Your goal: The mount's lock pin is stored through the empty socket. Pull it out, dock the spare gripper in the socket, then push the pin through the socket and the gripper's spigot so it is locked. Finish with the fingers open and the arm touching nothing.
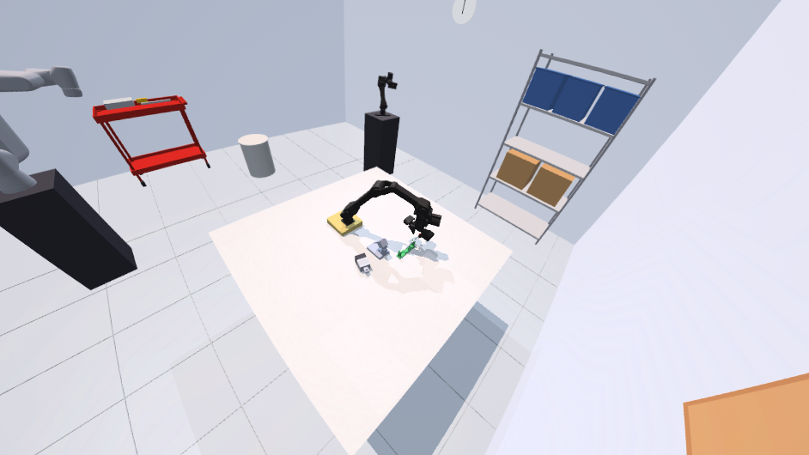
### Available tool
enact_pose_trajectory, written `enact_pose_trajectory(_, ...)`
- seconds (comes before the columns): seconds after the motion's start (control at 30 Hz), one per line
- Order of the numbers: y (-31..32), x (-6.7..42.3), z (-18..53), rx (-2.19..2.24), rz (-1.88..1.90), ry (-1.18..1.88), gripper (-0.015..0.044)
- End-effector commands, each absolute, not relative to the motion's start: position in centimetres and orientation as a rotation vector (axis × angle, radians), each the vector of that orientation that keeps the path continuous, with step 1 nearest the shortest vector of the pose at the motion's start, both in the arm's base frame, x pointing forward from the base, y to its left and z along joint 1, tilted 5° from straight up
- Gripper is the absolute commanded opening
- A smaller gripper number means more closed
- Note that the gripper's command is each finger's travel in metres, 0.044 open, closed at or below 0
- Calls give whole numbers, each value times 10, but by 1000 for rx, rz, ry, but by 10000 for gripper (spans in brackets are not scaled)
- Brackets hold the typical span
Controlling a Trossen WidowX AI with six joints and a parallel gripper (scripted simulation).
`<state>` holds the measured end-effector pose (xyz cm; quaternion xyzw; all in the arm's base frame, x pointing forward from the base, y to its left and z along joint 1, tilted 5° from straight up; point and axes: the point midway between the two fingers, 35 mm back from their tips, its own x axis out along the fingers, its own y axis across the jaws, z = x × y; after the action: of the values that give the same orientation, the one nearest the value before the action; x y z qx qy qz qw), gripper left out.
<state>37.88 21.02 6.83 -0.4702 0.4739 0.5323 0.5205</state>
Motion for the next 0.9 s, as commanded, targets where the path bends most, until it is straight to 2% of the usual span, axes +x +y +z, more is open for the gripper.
enact_pose_trajectory(0.0,211,378,79,-1127,1275,1134,200)
enact_pose_trajectory(0.63,210,368,118,-1127,1300,1174,200)
enact_pose_trajectory(0.8,209,368,109,-1128,1301,1176,331)
enact_pose_trajectory(0.87,202,370,117,-1133,1294,1157,279)
